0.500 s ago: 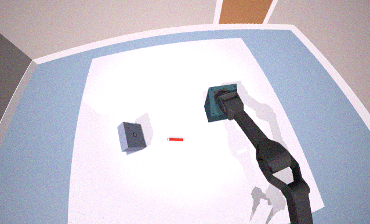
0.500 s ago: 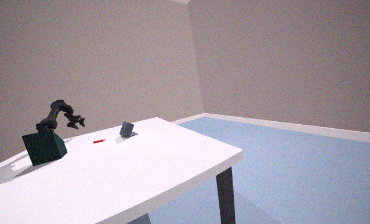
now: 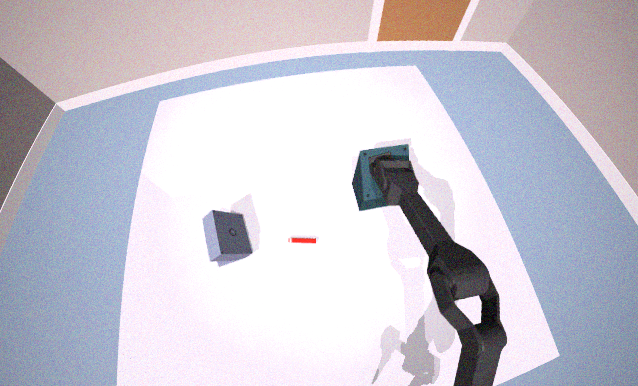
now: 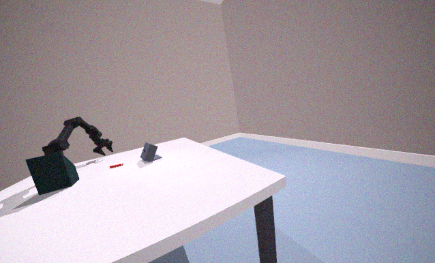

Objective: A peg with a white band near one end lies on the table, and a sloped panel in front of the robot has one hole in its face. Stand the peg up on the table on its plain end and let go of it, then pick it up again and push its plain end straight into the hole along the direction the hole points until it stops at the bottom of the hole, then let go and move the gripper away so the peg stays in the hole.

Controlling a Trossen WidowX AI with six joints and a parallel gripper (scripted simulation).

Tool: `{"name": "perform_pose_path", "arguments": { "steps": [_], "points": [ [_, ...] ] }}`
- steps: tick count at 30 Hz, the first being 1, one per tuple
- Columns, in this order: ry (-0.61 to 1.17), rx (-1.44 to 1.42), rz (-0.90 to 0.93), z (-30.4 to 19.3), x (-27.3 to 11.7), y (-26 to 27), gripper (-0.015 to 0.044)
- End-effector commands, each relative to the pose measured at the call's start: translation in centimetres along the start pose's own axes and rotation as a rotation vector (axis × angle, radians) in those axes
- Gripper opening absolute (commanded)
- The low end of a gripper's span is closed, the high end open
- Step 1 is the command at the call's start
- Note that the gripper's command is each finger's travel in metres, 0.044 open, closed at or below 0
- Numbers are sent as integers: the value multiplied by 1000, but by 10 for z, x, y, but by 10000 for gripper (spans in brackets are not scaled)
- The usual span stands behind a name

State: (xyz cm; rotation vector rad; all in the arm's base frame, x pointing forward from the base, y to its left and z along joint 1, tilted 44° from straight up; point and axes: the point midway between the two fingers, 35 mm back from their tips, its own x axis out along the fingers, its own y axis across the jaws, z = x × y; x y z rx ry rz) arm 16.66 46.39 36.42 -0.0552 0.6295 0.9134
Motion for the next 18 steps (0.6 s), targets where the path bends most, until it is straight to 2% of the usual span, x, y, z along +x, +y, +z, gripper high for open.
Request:
{"name": "perform_pose_path", "arguments": {
  "steps": [1, 9, 18],
  "points": [
    [47, 34, -29, -5, 11, -40, 440],
    [158, 144, -103, -33, 34, -132, 440],
    [262, 285, -159, -74, 40, -218, 440]
  ]
}}
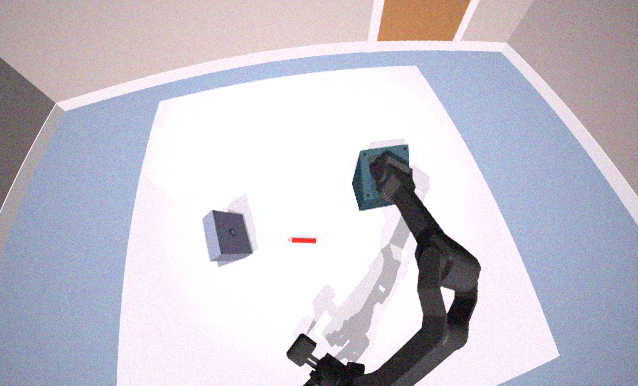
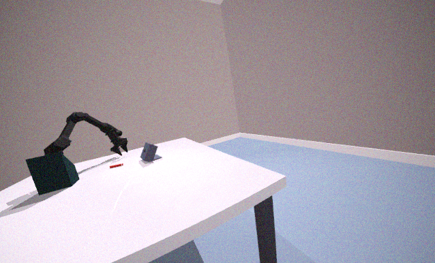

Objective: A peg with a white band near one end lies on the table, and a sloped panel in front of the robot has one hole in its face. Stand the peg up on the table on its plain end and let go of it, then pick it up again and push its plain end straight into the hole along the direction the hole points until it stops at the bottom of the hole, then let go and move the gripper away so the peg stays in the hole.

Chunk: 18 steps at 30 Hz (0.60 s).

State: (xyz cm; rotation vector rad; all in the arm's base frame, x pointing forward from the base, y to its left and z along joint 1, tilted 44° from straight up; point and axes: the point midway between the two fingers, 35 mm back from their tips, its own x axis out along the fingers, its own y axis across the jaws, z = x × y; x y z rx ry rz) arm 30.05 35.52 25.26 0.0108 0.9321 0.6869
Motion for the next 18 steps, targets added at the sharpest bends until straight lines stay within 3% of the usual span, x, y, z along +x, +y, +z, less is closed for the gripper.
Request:
{"name": "perform_pose_path", "arguments": {
  "steps": [1, 18],
  "points": [
    [53, 60, -13, -11, 9, -39, 440],
    [276, 466, 16, -102, 15, -199, 440]
  ]
}}
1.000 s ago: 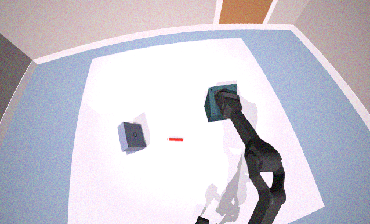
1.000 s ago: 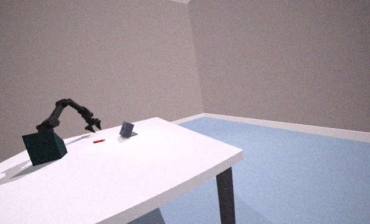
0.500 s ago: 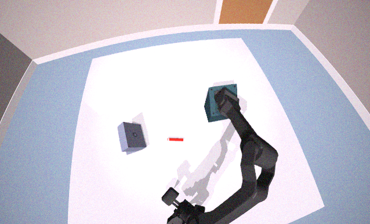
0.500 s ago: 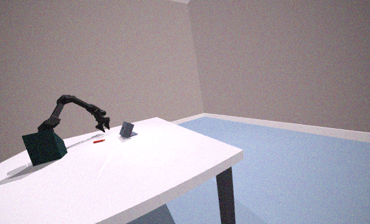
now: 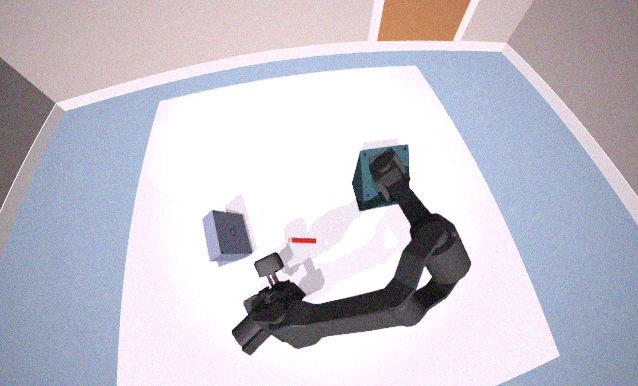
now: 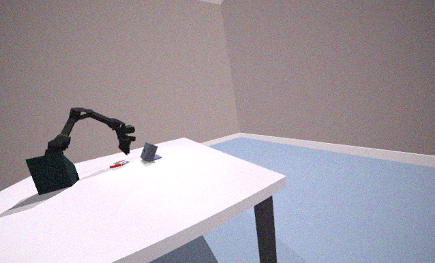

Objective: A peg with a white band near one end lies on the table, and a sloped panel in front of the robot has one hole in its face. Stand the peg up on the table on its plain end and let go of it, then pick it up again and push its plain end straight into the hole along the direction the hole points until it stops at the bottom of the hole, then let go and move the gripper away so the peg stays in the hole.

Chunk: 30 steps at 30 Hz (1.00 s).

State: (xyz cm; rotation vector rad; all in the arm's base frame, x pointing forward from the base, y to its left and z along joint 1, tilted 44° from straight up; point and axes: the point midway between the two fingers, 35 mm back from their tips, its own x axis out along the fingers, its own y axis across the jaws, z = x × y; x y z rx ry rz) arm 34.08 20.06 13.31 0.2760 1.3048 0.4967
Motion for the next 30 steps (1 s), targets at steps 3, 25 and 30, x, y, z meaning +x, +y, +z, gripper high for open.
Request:
{"name": "perform_pose_path", "arguments": {
  "steps": [3, 25, 30],
  "points": [
    [49, 150, 53, -19, -2, -51, 440],
    [92, 511, 230, -77, -7, -129, 440],
    [93, 511, 229, -77, 2, -128, 440]
  ]
}}
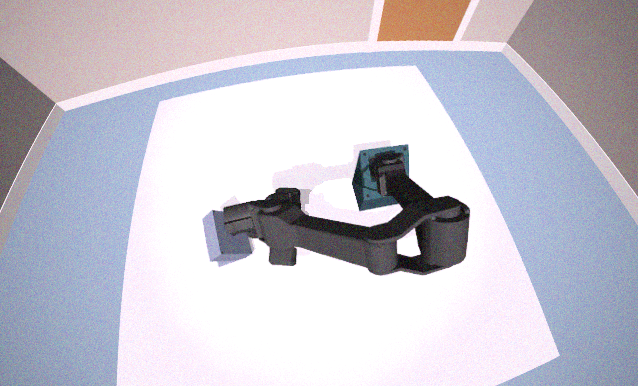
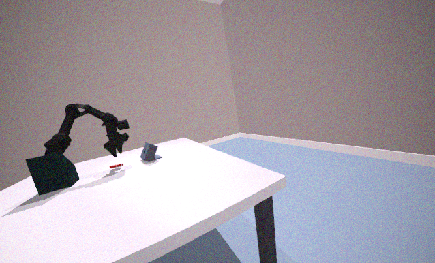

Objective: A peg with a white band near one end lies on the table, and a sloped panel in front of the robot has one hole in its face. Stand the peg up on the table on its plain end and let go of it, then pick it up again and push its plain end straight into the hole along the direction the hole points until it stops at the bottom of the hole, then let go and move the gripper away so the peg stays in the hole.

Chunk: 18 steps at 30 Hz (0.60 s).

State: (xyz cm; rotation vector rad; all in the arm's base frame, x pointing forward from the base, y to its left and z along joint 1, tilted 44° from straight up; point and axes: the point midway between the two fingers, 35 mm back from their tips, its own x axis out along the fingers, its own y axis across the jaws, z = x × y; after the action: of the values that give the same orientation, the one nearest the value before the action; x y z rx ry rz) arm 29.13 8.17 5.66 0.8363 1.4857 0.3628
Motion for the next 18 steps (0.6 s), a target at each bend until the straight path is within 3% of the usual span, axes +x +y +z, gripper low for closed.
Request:
{"name": "perform_pose_path", "arguments": {
  "steps": [1, 18],
  "points": [
    [1, 4, 3, 0, 6, 0, 440],
    [1, 4, 3, 1, 34, 0, 440]
  ]
}}
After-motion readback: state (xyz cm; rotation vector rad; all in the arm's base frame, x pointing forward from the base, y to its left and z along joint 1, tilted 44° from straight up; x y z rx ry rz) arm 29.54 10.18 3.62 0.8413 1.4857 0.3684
